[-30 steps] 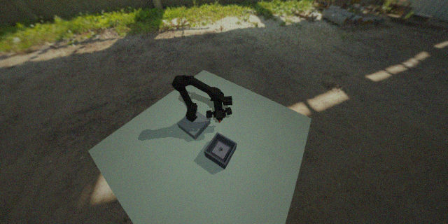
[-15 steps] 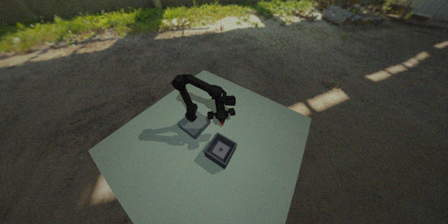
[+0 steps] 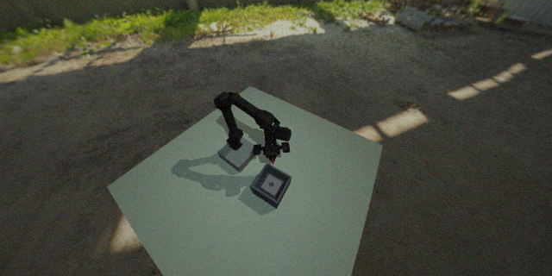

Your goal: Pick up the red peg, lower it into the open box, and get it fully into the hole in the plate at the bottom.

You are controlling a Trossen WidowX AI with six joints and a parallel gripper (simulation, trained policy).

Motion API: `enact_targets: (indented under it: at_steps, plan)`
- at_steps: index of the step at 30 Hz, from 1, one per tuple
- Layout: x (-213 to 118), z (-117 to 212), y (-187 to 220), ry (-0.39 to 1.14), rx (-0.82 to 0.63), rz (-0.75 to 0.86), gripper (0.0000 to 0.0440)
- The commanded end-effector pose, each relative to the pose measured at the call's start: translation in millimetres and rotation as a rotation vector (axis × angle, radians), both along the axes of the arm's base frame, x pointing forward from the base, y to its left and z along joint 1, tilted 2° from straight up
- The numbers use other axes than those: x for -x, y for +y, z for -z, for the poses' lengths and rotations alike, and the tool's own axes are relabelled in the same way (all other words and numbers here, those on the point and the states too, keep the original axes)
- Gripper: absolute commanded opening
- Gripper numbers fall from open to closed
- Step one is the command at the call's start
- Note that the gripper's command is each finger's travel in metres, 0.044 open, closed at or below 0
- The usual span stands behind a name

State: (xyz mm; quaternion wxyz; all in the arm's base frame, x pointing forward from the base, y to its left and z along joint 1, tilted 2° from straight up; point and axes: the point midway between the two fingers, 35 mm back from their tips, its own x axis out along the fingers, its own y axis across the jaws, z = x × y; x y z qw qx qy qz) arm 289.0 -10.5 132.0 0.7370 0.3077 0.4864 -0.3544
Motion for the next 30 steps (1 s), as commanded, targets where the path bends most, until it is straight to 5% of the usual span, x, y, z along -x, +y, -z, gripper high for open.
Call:
enact_targets:
  at_steps: [1,30]
  plan:
    - [-6.9,-0.3,-12.1,-0.004,0.008,0.020,0.0000]
    - [-50.8,52.5,-87.1,0.048,-0.038,0.136,0.0017]
